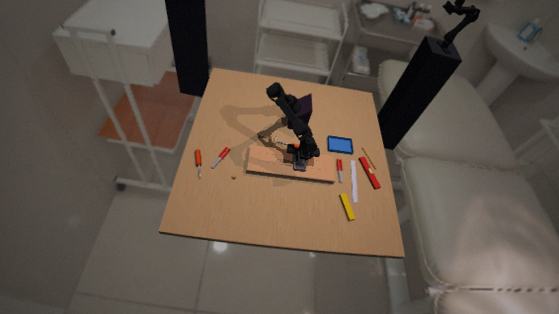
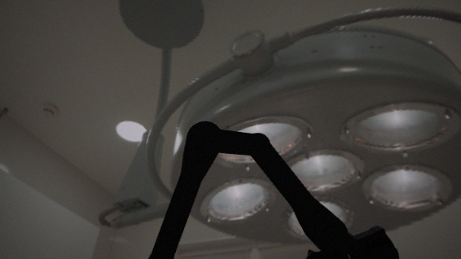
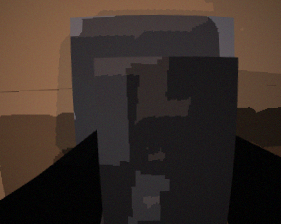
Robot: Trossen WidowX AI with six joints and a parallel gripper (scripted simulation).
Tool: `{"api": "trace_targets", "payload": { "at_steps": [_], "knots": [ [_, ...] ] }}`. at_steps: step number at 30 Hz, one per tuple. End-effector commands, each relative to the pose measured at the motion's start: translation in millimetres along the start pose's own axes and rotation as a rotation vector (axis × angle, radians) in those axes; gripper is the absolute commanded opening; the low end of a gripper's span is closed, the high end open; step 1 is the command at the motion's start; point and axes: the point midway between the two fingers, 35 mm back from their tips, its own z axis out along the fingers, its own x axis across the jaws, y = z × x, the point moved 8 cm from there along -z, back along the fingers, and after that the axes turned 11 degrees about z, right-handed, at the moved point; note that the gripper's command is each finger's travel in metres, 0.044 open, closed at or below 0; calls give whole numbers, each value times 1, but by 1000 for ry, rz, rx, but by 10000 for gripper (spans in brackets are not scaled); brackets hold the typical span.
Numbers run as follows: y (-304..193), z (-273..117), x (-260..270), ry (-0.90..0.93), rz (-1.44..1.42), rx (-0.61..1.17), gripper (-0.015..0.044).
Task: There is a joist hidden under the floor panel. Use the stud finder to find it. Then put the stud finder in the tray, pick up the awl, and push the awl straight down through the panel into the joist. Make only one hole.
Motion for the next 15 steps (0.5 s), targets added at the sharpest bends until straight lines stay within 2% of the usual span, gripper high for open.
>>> {"api": "trace_targets", "payload": {
  "at_steps": [1, 15],
  "knots": [
    [2, 0, -18, -8, 1, -2, 0],
    [11, 0, -63, -11, 0, -2, 0]
  ]
}}
